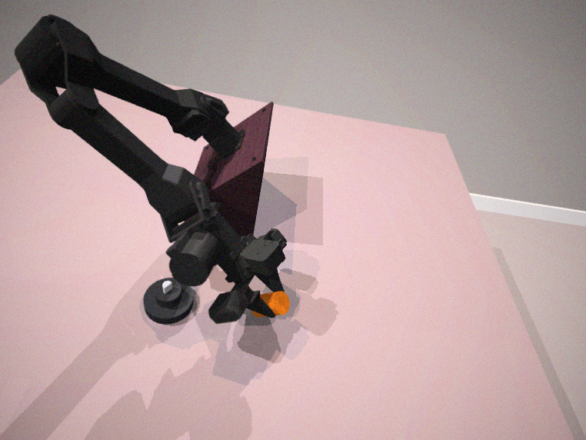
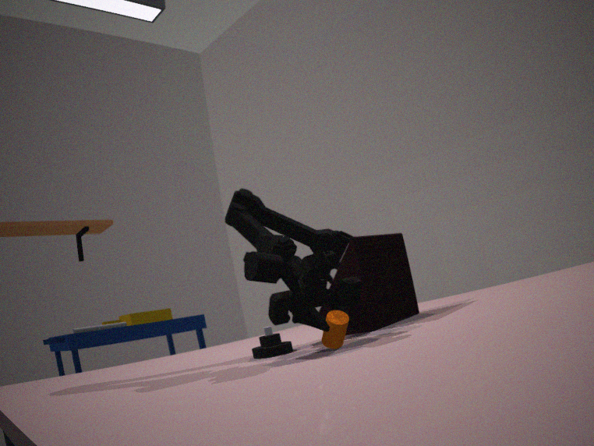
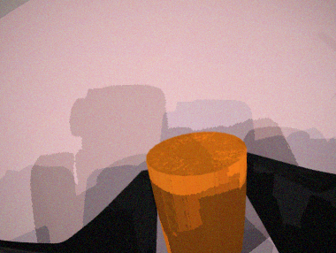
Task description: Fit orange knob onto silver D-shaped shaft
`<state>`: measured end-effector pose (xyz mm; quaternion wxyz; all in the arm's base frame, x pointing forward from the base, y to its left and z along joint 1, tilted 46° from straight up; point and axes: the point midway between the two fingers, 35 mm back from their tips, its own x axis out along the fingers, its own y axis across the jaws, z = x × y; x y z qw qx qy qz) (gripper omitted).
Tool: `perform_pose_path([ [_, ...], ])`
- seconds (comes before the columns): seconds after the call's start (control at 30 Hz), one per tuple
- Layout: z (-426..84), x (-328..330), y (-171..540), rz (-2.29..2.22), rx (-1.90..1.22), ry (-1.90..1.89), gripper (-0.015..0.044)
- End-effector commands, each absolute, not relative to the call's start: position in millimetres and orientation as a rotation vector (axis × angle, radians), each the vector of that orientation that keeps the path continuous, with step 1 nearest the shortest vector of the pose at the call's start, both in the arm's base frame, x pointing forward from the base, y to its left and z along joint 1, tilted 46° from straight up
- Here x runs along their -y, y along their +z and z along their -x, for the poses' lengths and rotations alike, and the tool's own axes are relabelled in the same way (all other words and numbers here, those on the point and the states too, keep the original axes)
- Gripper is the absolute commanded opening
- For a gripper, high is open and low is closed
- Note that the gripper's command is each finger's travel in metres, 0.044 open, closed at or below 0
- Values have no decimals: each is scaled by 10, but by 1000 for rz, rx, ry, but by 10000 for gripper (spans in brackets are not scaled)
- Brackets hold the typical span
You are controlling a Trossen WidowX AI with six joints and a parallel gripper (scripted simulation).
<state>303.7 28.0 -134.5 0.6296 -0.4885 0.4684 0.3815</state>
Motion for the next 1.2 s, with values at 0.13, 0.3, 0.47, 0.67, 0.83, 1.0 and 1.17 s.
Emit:
perform_pose_path([
  [0.13,-2998,-221,-1301,1057,-973,933,180],
  [0.3,-2980,-183,-1279,1017,-915,965,180],
  [0.47,-2963,-143,-1260,977,-856,996,180],
  [0.67,-2947,-105,-1244,938,-801,1024,180],
  [0.83,-2945,-113,-1223,968,-842,1002,180],
  [1.0,-2954,-118,-1238,962,-830,1010,260],
  [1.17,-2954,-118,-1238,962,-830,1010,260],
])
